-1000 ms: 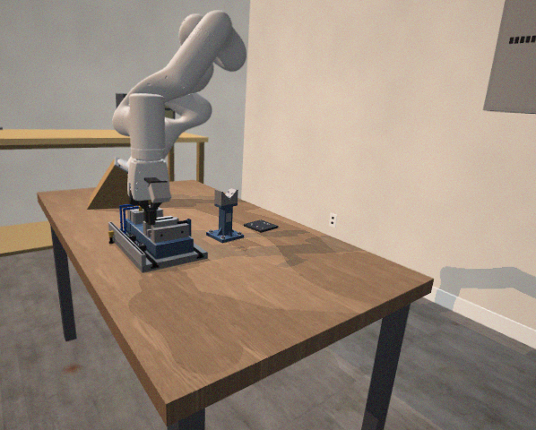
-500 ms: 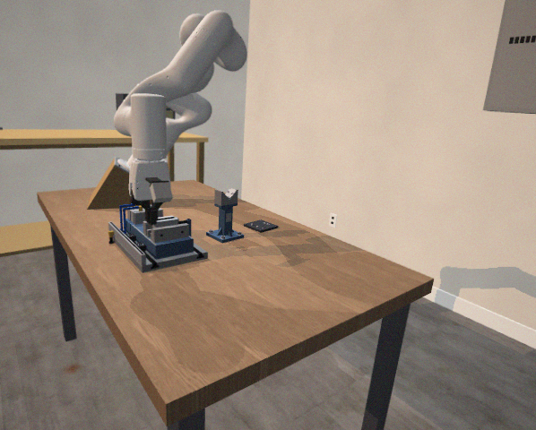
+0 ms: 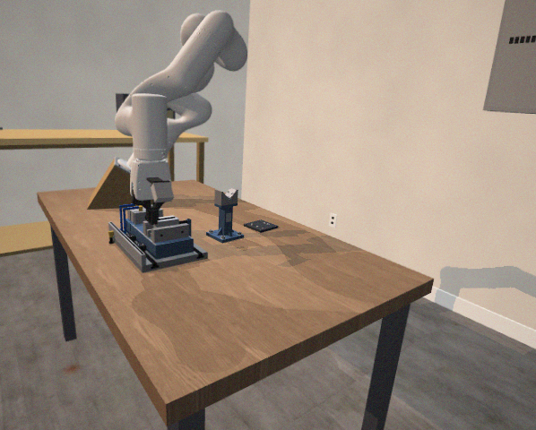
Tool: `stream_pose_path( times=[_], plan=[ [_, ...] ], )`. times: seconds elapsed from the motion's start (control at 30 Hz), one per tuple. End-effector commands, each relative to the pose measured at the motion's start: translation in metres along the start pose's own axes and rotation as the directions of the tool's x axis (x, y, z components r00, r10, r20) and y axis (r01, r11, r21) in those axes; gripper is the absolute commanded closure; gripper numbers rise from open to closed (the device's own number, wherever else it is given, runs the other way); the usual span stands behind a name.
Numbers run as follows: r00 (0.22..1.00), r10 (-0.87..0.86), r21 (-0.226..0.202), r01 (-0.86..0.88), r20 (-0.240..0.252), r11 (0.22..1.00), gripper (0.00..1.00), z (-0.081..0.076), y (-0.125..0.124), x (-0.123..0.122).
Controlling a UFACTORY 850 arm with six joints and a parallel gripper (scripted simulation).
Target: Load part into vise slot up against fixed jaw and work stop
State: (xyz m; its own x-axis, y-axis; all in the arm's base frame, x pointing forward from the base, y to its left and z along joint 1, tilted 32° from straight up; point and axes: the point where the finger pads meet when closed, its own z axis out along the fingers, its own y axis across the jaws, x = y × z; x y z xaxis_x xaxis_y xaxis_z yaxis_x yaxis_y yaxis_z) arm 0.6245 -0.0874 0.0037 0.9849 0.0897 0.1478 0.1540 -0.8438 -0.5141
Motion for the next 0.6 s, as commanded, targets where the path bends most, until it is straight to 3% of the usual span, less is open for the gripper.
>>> stream_pose_path(
  times=[0.0, 0.57],
  plan=[
    [1.000, -0.001, 0.000, 0.001, -0.002, 1.000, 1.00, -0.0010, -0.0005, 0.0008],
    [1.000, -0.001, 0.000, 0.001, -0.002, 1.000, 1.00, -0.0010, -0.0024, 0.0008]
  ],
)
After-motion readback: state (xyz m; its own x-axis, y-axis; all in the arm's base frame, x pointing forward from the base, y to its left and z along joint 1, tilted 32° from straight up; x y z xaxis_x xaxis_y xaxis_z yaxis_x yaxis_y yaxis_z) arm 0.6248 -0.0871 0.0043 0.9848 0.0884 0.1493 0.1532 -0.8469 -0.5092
